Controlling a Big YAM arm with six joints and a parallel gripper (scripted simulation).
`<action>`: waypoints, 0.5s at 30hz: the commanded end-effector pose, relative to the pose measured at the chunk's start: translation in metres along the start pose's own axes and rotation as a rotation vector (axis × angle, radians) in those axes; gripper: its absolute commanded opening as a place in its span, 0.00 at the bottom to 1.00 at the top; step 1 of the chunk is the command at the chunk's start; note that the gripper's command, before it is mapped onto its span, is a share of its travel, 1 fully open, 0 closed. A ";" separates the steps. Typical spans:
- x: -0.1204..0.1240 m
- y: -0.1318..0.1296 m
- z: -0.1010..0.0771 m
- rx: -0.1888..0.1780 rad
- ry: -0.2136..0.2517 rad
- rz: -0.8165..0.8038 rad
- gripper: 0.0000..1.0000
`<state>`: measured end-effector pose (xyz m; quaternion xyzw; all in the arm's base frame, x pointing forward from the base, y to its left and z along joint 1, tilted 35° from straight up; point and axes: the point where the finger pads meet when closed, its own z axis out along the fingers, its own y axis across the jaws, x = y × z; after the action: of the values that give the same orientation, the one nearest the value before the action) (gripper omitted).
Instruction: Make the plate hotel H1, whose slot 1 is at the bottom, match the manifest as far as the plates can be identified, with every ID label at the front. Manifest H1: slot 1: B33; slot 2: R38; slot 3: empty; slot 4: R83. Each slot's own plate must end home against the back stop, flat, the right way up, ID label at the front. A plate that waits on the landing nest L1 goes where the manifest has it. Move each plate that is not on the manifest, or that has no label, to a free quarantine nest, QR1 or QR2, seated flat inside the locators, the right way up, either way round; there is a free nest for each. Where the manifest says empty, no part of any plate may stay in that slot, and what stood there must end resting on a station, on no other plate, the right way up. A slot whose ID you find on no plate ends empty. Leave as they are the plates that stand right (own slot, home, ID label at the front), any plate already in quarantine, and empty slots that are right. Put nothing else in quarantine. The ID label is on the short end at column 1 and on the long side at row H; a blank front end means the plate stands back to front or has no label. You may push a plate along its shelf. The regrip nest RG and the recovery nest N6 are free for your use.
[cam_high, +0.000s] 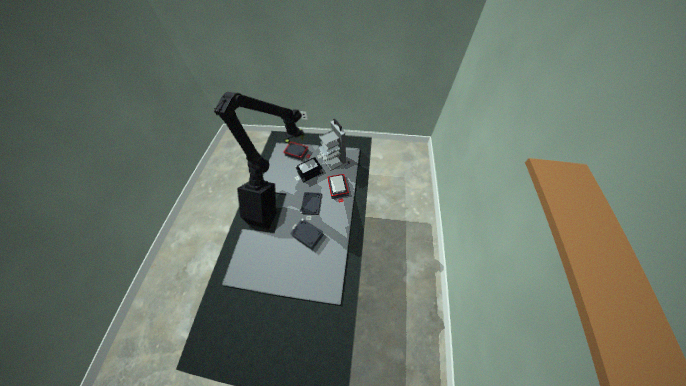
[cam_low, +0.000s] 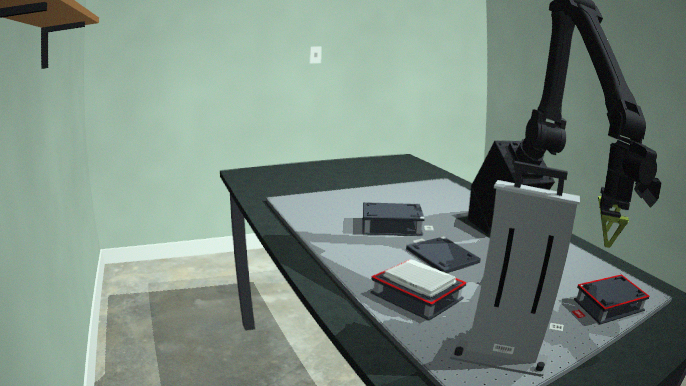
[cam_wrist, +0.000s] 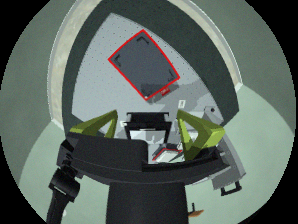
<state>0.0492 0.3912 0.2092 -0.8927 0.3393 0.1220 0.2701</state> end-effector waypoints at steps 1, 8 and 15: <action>-0.014 -0.023 -0.034 0.060 -0.036 -0.012 1.00; -0.014 -0.022 -0.054 0.062 -0.036 -0.013 1.00; -0.013 -0.022 -0.068 0.064 -0.036 -0.013 1.00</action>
<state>0.0507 0.3727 0.2408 -0.8919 0.3389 0.1229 0.2729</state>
